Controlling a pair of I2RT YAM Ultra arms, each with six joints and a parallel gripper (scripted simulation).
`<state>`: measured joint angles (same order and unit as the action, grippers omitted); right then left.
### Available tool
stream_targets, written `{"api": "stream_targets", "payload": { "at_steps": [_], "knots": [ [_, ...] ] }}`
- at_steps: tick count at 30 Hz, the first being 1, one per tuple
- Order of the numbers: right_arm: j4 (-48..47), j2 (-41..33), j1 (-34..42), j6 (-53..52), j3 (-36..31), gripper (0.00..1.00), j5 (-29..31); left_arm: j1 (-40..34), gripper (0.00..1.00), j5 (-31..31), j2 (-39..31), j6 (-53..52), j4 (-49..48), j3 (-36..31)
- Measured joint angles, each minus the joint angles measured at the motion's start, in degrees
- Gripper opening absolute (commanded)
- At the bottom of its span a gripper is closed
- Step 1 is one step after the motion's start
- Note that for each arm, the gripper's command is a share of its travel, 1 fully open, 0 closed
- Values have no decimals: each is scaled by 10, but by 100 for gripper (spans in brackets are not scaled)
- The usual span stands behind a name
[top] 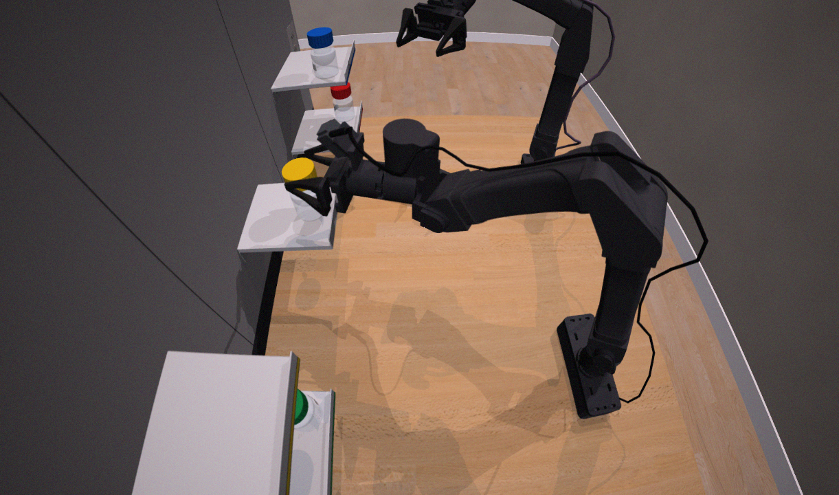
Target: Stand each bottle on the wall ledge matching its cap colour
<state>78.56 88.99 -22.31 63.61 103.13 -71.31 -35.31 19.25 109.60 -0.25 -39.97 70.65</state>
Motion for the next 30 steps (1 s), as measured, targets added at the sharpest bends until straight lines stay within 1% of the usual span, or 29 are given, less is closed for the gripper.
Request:
{"api": "stream_targets", "payload": {
  "at_steps": [6, 7, 9, 10, 12, 13, 15, 16, 20, 21, 23, 26, 30],
  "knots": [
    [0, 0, 0, 0, 0, 89, 0, 0, 81, -1, 1, 0, 2, 1],
    [0, 0, 0, 0, 0, 89, 0, 0, 72, -1, 1, 0, 2, 1],
    [0, 0, 0, 0, 0, 89, 0, 0, 72, -1, 1, 0, 2, 1],
    [0, 0, 0, 0, 0, 89, 0, 0, 68, -1, 1, 0, 3, 1],
    [0, 0, 0, 0, 0, 89, 0, 0, 68, -1, 1, 0, 3, 1],
    [0, 0, 0, 0, 0, 89, 0, 0, 64, -1, 1, 0, 3, 1],
    [0, 0, 0, 0, 0, 89, 0, 0, 64, -1, 1, 0, 3, 1],
    [0, 0, 0, 0, 0, 89, 0, 0, 60, -1, 1, 0, 3, 1],
    [1, 0, 0, 1, 0, 89, 0, 0, 60, -1, 1, 0, 3, 1],
    [1, 0, 0, 1, 0, 89, 0, 0, 55, -1, 1, 0, 3, 1],
    [2, 0, 0, 1, 0, 89, 0, 0, 55, -1, 1, 0, 3, 2],
    [2, 0, 0, 1, 0, 89, 0, 0, 51, -1, 1, 1, 3, 2],
    [2, 0, 0, 1, 0, 89, 0, 0, 6, -1, 1, 1, 3, 2]
  ]
}}
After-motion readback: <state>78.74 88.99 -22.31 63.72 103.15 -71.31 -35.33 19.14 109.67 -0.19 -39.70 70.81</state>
